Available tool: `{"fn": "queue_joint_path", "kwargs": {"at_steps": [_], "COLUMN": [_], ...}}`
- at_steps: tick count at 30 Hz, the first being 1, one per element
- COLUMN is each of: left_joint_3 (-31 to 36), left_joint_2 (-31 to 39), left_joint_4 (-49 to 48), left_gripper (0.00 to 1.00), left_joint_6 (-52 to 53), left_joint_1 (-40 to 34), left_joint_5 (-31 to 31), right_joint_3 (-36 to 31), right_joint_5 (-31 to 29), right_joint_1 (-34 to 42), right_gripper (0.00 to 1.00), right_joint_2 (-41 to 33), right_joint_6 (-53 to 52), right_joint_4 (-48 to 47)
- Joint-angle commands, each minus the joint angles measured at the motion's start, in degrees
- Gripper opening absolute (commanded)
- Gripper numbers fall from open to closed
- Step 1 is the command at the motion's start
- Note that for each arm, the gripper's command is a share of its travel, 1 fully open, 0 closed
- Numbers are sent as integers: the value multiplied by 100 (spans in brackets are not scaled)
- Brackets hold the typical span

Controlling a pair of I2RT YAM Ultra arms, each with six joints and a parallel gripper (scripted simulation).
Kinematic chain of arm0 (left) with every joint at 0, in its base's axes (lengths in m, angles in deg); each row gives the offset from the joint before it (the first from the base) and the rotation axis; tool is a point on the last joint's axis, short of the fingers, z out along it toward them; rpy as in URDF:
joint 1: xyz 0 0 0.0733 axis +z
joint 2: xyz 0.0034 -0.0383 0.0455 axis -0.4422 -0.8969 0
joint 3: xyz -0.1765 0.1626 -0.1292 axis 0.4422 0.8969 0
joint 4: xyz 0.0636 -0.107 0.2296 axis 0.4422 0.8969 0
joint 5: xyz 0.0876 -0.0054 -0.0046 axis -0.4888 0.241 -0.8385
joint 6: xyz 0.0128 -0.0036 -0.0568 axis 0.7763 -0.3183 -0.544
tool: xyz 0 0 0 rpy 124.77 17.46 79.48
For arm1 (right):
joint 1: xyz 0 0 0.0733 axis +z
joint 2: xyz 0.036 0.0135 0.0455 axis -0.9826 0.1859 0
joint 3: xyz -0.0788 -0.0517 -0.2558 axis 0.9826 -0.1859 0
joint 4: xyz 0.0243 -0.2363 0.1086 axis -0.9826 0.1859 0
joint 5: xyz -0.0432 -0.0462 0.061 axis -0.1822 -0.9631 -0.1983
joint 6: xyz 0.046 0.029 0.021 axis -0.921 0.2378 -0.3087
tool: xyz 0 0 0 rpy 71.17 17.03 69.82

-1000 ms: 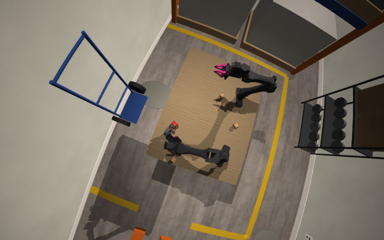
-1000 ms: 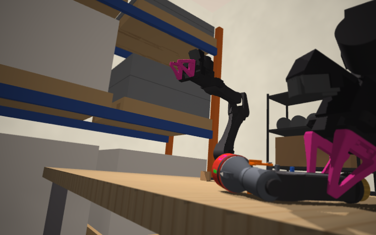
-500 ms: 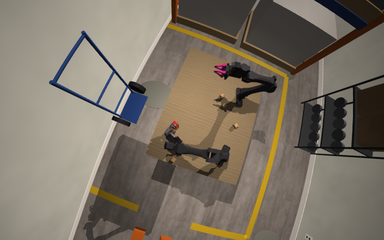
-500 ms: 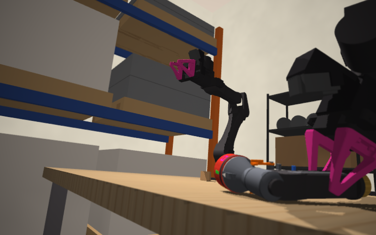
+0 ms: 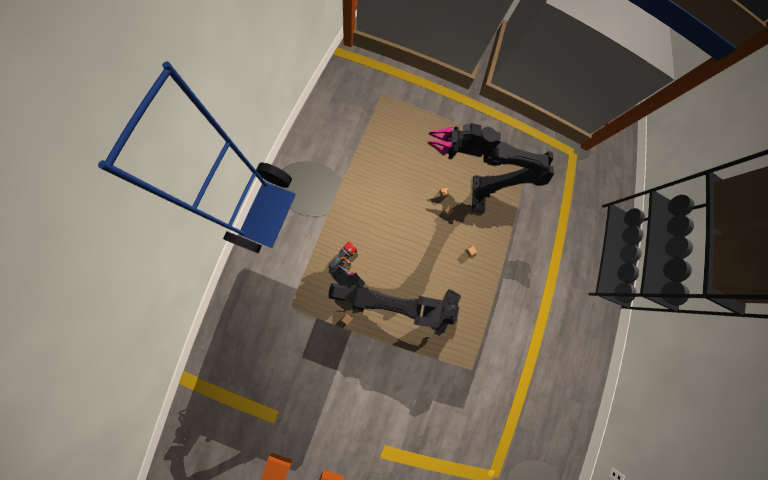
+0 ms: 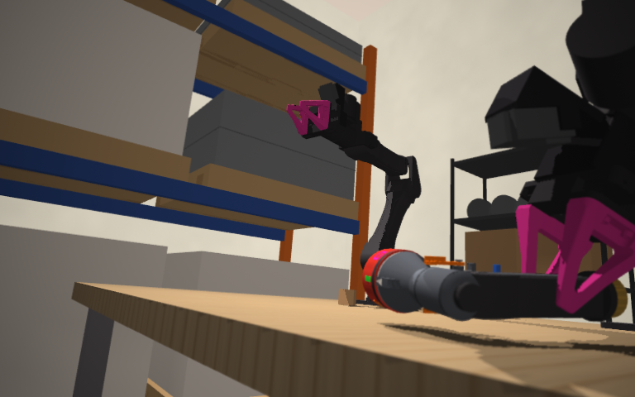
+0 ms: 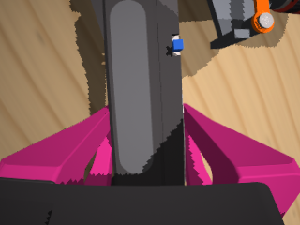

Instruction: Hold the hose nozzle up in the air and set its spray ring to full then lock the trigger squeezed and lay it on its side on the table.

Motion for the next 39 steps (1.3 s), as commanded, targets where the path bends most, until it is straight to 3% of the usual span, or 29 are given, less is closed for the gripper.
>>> {"fn": "queue_joint_path", "kwargs": {"at_steps": [1, 39], "left_joint_3": [-276, -310], "left_joint_2": [352, 241], "left_joint_4": [-235, -232], "left_gripper": [35, 35], "left_joint_6": [-43, -48], "left_joint_1": [-26, -20], "left_joint_5": [228, 224], "right_joint_3": [301, 301], "right_joint_5": [-24, -24], "right_joint_1": [16, 16], "right_gripper": [37, 37], "right_joint_2": [49, 49], "right_joint_6": [28, 28], "right_joint_4": [-100, -100]}}
